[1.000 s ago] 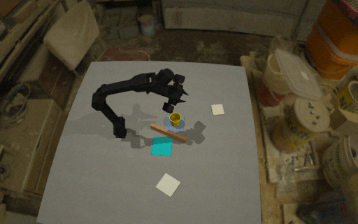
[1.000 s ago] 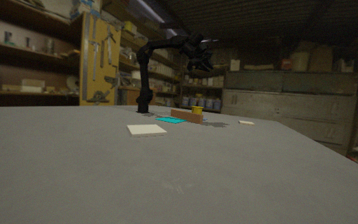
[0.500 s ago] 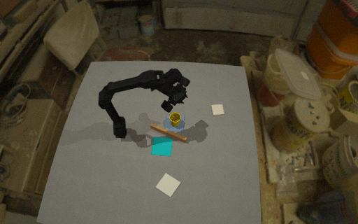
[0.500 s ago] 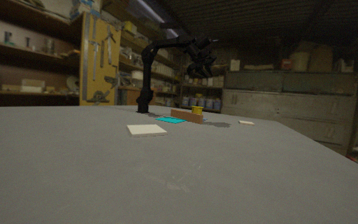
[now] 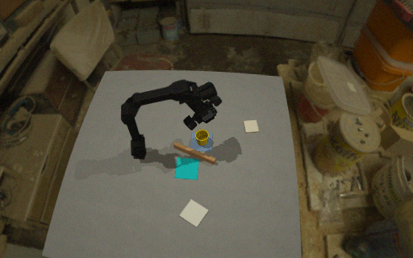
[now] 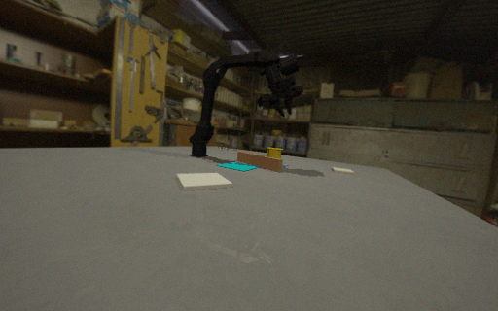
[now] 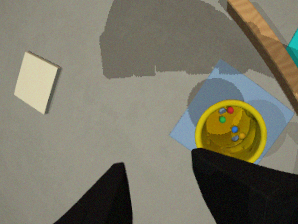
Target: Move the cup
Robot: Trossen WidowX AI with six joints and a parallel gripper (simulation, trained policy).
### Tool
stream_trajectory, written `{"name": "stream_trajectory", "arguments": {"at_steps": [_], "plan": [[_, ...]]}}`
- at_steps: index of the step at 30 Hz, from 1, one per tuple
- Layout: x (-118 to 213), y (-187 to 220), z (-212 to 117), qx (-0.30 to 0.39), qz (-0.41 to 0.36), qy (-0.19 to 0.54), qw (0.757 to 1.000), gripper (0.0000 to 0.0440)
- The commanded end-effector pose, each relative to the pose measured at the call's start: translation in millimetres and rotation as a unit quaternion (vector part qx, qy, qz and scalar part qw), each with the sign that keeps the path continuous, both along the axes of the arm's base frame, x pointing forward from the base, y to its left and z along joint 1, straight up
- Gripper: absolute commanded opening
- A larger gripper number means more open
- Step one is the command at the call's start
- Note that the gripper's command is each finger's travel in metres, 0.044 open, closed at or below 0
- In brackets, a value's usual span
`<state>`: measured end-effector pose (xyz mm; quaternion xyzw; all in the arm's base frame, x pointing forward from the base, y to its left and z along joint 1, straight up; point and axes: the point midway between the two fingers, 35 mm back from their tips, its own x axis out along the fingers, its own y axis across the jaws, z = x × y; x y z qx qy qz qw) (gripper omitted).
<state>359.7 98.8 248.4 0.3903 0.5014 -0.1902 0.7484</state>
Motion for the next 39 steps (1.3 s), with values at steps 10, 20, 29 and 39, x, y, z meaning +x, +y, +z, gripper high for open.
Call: {"name": "stream_trajectory", "arguments": {"at_steps": [10, 20, 29, 39], "plan": [[-11.6, -5.4, -39.2, -0.033, -0.024, 0.105, 0.994, 0.0146], [-23.4, -11.1, -71.3, -0.064, -0.038, 0.18, 0.981, 0.0147], [-30.9, -14.8, -100.6, -0.084, -0.055, 0.221, 0.97, 0.0162], [-37.1, -15.7, -134.6, -0.099, -0.062, 0.249, 0.961, 0.0174]]}}
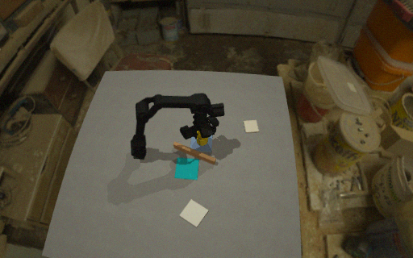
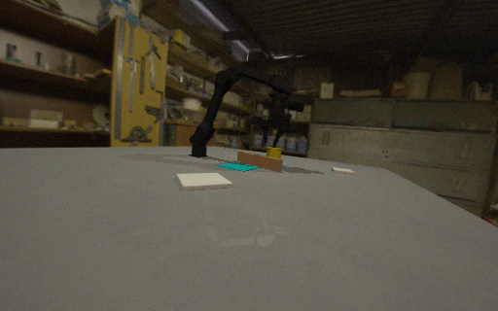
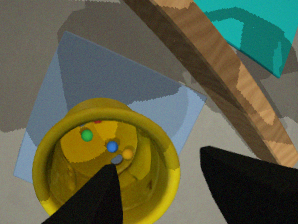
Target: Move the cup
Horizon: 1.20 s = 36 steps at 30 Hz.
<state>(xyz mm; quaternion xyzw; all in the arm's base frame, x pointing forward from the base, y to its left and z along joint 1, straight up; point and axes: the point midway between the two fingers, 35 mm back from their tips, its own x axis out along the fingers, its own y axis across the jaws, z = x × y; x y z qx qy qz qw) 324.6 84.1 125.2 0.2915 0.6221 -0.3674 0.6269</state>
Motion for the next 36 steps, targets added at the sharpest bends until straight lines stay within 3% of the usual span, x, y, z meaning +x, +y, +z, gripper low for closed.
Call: {"name": "stream_trajectory", "arguments": {"at_steps": [1, 13, 20, 22, 36], "plan": [[-2.6, -1.1, -15.0, -0.008, -0.002, 0.012, 1.0, 0.0175], [-10.3, -0.9, -61.1, -0.014, 0.024, 0.036, 0.999, 0.0176], [-11.7, -4.1, -67.4, -0.014, 0.048, 0.034, 0.998, 0.003], [-12.3, -5.3, -65.3, -0.015, 0.052, 0.032, 0.998, 0.0012], [-17.4, -18.2, -30.7, -0.007, 0.025, 0.01, 1.0, 0.0025]]}}
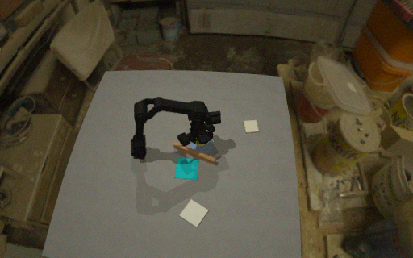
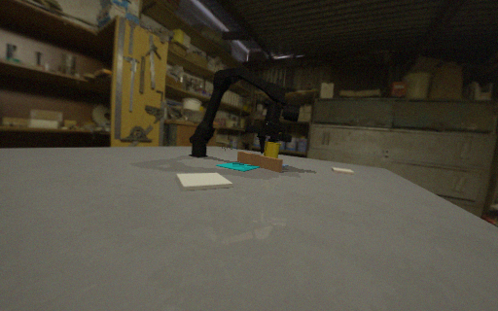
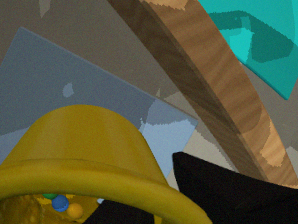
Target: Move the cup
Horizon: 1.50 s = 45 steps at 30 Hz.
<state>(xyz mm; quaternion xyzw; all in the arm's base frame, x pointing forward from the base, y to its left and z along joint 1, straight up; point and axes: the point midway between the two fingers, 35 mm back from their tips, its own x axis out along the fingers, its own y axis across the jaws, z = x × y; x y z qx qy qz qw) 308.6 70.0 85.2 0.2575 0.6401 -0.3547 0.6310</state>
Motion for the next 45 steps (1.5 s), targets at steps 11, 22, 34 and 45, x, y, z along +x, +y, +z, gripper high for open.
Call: {"name": "stream_trajectory", "arguments": {"at_steps": [11, 22, 34, 45], "plan": [[-3.7, -22.2, 39.2, 0.009, -0.059, -0.034, 0.998, 0.0033], [1.4, -49.2, 53.3, 0.014, -0.104, -0.067, 0.992, 0.0021], [1.8, -81.6, 53.2, 0.015, -0.143, -0.097, 0.985, 0.0012], [-4.9, -105.8, 41.5, 0.014, -0.17, -0.114, 0.979, 0.0005]]}}
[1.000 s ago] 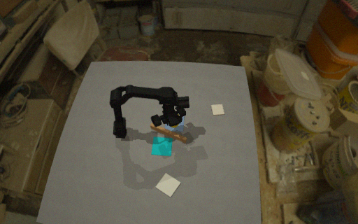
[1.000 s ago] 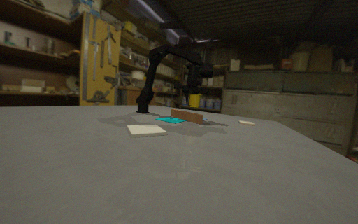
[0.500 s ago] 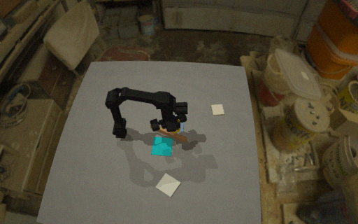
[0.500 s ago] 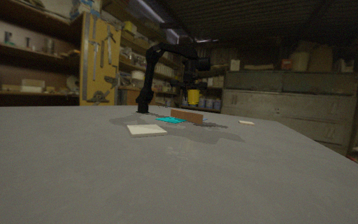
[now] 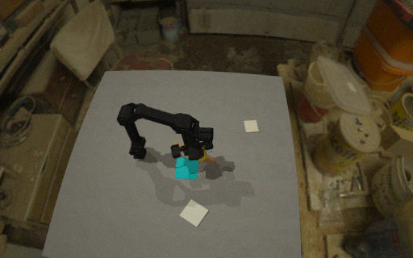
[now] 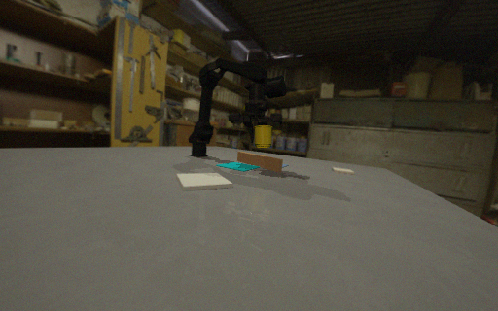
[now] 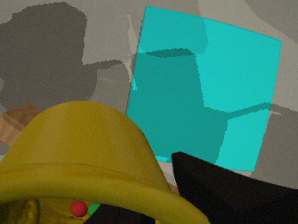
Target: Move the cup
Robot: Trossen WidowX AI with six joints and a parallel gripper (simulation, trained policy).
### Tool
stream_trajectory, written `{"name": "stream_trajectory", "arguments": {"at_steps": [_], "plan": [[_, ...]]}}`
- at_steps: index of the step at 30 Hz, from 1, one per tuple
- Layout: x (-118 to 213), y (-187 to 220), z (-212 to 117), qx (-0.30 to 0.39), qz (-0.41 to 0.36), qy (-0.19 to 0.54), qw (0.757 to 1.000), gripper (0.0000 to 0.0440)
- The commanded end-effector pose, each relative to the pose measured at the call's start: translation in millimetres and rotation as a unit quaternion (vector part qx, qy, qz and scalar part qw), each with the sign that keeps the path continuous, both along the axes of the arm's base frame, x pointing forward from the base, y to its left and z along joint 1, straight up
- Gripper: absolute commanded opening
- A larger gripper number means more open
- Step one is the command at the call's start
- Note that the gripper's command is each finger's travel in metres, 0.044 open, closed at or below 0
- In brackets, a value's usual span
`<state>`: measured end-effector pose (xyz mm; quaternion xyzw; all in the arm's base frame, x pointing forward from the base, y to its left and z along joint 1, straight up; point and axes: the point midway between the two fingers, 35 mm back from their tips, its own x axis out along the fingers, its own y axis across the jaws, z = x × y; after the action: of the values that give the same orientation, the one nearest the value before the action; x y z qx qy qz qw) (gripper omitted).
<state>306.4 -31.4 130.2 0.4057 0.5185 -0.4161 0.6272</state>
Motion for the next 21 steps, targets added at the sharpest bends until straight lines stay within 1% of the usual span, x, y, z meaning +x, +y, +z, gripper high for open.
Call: {"name": "stream_trajectory", "arguments": {"at_steps": [1, 12, 21], "plan": [[-3.7, -6.2, -5.0, 0.002, -0.006, -0.004, 1.0, 0.0005], [-16.2, -21.6, -24.6, 0.001, -0.027, -0.011, 1.0, 0.0004], [-31.9, -27.0, -44.3, 0.001, -0.039, -0.008, 0.999, 0.0022]]}}
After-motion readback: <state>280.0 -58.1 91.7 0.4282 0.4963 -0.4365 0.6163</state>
